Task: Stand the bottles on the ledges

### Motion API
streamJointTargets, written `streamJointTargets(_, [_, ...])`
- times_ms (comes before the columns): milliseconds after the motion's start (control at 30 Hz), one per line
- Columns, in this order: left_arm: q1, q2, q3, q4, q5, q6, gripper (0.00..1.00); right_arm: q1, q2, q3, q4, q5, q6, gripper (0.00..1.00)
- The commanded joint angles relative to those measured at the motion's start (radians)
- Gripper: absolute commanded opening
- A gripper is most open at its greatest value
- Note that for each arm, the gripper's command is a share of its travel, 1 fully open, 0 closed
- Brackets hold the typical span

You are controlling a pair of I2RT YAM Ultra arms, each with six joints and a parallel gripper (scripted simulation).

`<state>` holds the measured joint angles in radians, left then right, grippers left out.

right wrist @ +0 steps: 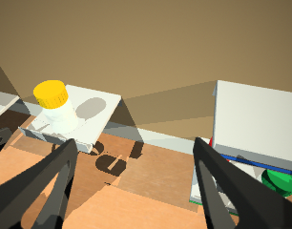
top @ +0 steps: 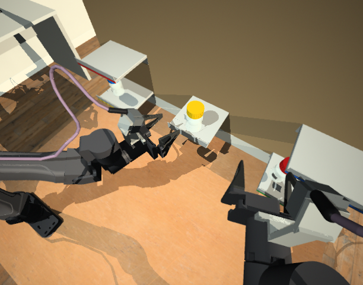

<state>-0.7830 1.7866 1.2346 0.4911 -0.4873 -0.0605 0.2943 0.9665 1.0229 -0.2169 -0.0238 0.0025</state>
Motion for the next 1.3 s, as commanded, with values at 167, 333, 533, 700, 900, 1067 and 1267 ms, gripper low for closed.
streamJointTargets(167, [0.05, 0.192, 0.061, 0.237, 0.061, 0.063, 0.81, 0.261, -0.115, -0.026, -0.176, -0.004, 0.005, 0.89])
streamJointTargets(333, [0.06, 0.253, 0.089, 0.25, 0.068, 0.069, 0.81, 0.366, -0.149, -0.037, -0.214, 0.01, 0.011, 0.89])
streamJointTargets(533, [0.061, 0.25, 0.094, 0.248, 0.069, 0.069, 0.81, 0.397, -0.16, -0.041, -0.203, 0.018, 0.015, 0.89])
streamJointTargets(700, [0.061, 0.253, 0.099, 0.247, 0.069, 0.067, 0.81, 0.399, -0.16, -0.041, -0.203, 0.02, 0.013, 0.89])
streamJointTargets(900, [0.063, 0.255, 0.111, 0.237, 0.072, 0.061, 0.81, 0.399, -0.16, -0.041, -0.203, 0.02, 0.012, 0.89])
streamJointTargets(1067, [0.068, 0.271, 0.141, 0.201, 0.076, 0.061, 0.81, 0.399, -0.16, -0.041, -0.203, 0.02, 0.012, 0.89])
streamJointTargets(1267, [0.077, 0.291, 0.195, 0.169, 0.085, 0.061, 0.81, 0.393, -0.151, -0.03, -0.204, 0.021, 0.008, 0.89])
